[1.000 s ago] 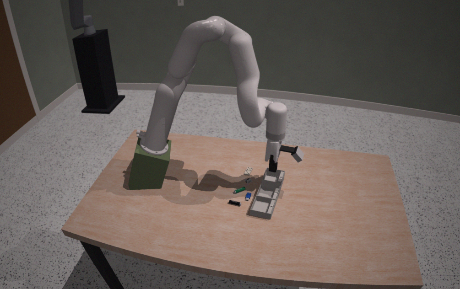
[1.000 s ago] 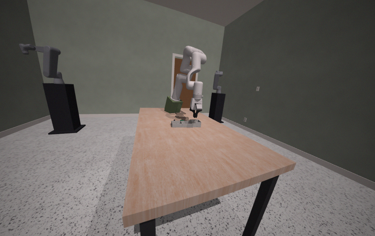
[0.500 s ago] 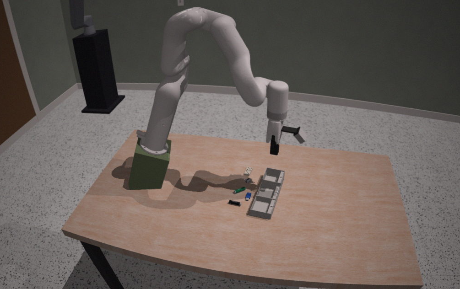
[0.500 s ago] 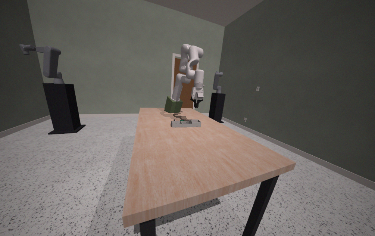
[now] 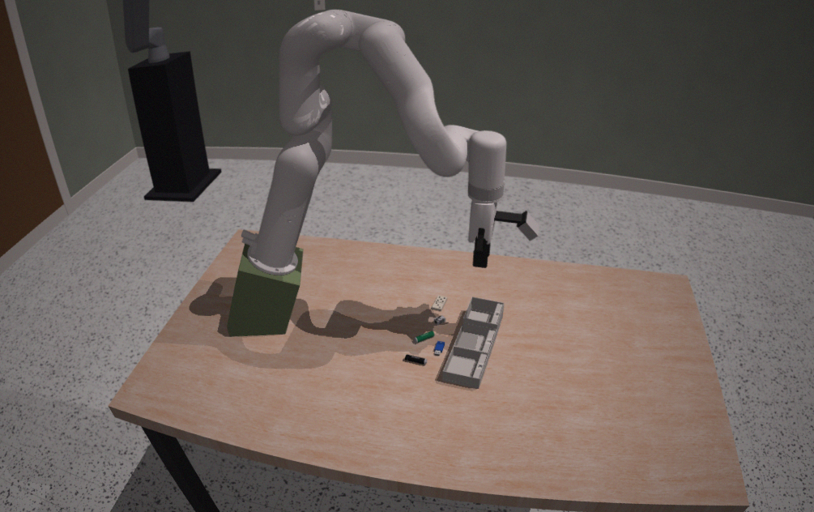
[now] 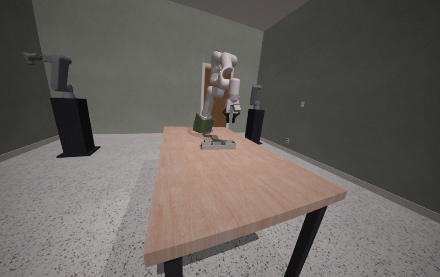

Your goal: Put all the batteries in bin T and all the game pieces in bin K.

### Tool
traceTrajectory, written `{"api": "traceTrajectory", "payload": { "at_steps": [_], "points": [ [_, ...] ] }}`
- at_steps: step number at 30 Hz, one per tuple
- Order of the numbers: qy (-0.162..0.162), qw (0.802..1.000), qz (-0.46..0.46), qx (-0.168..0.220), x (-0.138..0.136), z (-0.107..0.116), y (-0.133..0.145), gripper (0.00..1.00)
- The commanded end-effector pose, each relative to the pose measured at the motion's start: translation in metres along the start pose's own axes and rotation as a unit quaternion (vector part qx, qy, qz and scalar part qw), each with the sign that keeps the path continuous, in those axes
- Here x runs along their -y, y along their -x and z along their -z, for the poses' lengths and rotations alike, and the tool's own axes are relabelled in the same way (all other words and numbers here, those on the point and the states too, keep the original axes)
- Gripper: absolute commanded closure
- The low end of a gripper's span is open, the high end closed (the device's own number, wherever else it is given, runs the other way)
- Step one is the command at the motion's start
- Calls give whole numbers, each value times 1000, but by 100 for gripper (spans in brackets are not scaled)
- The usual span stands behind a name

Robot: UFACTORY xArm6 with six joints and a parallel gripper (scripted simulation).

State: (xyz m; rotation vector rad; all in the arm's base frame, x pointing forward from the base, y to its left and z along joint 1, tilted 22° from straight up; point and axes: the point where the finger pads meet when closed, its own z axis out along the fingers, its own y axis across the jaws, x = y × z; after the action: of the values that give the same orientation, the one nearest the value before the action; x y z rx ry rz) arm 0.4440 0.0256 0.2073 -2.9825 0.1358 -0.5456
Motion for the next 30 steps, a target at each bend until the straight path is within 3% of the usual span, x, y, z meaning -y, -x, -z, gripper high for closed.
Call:
{"api": "traceTrajectory", "payload": {
  "at_steps": [1, 7, 9, 10, 13, 19, 24, 26, 27, 30],
  "points": [
    [-2, 997, 78, -3, 11, -23, 19, 59],
    [0, 981, 195, 0, 27, -59, 50, 59],
    [0, 981, 195, 0, 27, -59, 50, 59],
    [-1, 968, 249, -1, 29, -65, 55, 59],
    [1, 958, 288, 1, 37, -83, 71, 59],
    [1, 917, 399, 2, 53, -118, 102, 59],
    [0, 872, 489, 5, 53, -118, 102, 59],
    [0, 872, 489, 5, 53, -118, 102, 59],
    [1, 845, 535, 2, 53, -118, 102, 59],
    [3, 822, 570, 1, 53, -118, 102, 59]
  ]
}}
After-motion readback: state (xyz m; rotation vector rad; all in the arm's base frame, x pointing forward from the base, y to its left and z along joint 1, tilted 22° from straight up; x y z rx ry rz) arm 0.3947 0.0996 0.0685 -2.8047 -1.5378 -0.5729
